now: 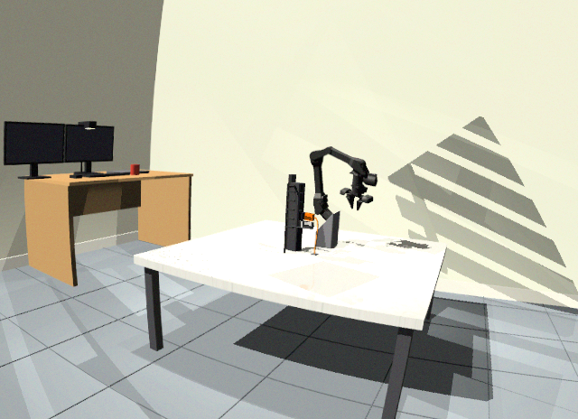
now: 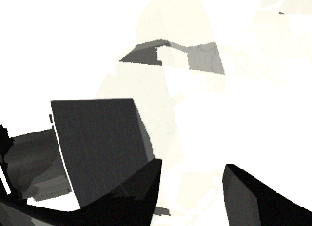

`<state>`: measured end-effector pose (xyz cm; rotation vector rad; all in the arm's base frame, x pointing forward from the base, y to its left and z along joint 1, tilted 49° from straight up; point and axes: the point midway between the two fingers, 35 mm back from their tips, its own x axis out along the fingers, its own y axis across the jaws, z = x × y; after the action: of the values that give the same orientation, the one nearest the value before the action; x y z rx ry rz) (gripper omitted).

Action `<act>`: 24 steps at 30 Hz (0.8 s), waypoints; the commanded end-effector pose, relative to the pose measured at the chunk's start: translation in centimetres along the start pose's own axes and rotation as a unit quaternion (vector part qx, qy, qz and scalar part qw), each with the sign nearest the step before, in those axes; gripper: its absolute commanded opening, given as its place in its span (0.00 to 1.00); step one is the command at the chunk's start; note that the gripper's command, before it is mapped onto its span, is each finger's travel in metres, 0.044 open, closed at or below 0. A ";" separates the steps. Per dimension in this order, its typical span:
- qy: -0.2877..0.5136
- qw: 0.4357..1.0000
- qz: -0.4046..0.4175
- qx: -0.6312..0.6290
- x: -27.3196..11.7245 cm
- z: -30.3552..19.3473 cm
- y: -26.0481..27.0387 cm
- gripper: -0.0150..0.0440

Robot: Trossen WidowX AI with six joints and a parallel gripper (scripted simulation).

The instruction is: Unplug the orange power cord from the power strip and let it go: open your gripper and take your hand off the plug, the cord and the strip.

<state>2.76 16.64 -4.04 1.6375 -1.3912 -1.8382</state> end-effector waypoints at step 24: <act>0.029 0.739 -0.132 0.660 -4.4 -26.6 4.9 0.53</act>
<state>25.94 5.79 5.54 2.4518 -2.8491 -0.6574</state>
